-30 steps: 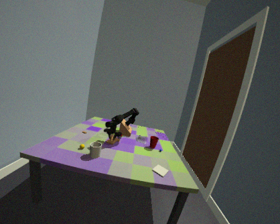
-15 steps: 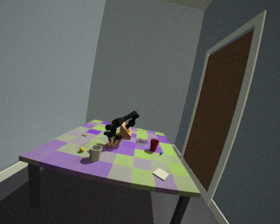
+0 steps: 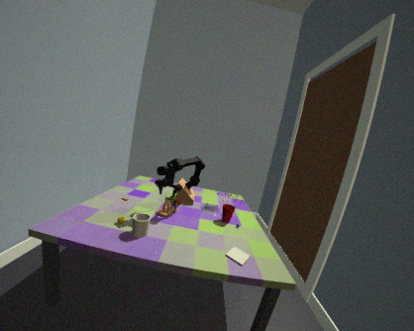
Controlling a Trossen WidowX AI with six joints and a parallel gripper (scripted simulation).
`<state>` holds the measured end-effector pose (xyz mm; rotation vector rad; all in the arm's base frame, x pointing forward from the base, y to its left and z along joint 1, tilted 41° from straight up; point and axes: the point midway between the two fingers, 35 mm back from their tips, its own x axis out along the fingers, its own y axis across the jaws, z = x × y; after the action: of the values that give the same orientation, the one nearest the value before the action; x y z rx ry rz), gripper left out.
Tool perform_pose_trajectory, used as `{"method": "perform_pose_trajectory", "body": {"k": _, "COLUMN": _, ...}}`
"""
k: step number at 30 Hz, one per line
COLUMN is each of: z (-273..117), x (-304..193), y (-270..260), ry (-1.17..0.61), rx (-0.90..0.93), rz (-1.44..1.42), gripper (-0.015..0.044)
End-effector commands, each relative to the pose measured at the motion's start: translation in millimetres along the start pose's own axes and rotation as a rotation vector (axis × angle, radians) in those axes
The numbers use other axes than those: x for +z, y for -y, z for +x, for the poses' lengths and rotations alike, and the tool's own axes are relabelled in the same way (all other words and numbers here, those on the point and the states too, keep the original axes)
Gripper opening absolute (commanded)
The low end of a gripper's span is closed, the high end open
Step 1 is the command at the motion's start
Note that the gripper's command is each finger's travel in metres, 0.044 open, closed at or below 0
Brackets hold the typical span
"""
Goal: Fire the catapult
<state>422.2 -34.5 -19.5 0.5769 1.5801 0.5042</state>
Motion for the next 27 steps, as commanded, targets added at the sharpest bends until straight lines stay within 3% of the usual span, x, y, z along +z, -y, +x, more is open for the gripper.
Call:
{"method": "perform_pose_trajectory", "body": {"k": 1, "z": 13.3, "x": -3.4, "y": -1.9, "ry": -0.032, "rx": 0.006, "rz": 0.005, "gripper": 0.0440}}
{"method": "perform_pose_trajectory", "body": {"k": 5, "z": 1.9, "x": -9.7, "y": -3.4, "ry": -0.040, "rx": 0.008, "rz": 0.006, "gripper": 0.0440}}
{"method": "perform_pose_trajectory", "body": {"k": 10, "z": 46.4, "x": -11.3, "y": -3.9, "ry": -0.041, "rx": 0.009, "rz": 0.005, "gripper": 0.0440}}
{"method": "perform_pose_trajectory", "body": {"k": 27, "z": 67.4, "x": -11.1, "y": -4.0, "ry": -0.040, "rx": 0.010, "rz": 0.005, "gripper": 0.0440}}
